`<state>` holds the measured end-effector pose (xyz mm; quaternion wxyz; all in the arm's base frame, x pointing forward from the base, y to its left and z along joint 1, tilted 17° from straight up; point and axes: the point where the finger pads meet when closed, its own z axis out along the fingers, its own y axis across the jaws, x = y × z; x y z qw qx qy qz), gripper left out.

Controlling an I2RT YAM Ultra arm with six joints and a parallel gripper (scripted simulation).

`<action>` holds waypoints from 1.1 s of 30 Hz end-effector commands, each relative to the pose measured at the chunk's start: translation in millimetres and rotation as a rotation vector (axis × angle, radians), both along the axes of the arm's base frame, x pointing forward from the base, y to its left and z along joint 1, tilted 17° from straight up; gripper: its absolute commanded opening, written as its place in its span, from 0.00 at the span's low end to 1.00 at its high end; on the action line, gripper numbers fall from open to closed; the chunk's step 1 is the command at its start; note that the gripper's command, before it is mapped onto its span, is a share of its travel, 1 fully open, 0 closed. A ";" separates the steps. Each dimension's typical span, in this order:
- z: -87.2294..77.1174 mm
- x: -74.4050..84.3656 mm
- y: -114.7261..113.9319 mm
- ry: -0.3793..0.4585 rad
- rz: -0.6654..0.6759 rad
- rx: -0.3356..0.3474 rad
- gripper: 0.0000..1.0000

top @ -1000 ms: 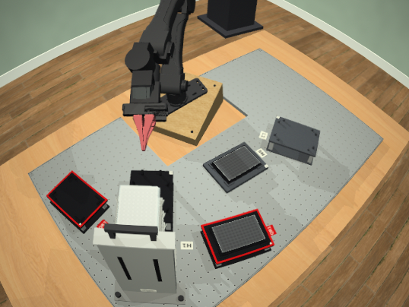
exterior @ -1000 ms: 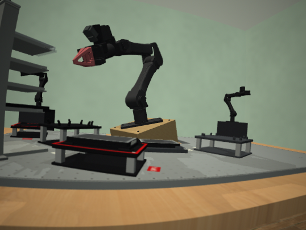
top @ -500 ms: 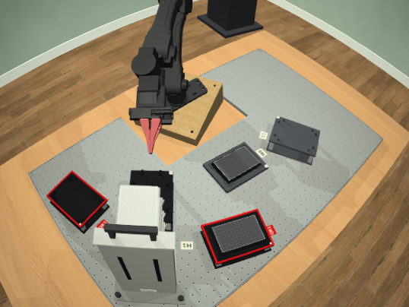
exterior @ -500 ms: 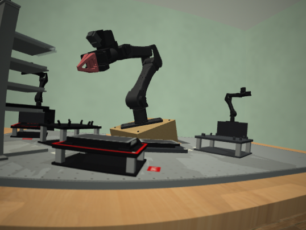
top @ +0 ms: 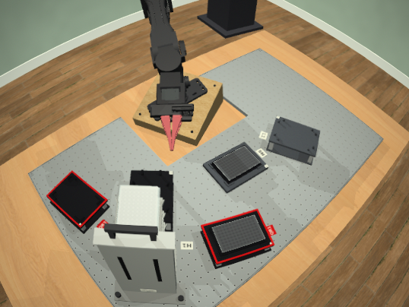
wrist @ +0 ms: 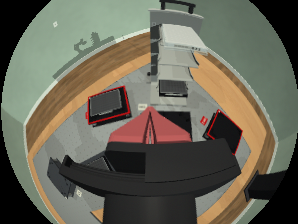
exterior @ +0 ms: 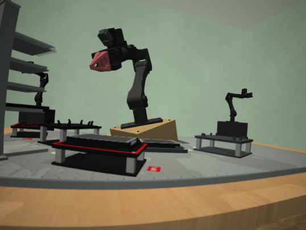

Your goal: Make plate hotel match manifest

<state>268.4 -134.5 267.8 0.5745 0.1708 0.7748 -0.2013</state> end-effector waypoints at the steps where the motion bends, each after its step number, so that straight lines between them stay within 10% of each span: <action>1: 2.5 -2.7 2.2 -0.002 -0.065 0.029 0.00; 33: -17.6 15.8 90.5 0.124 -0.339 0.391 0.00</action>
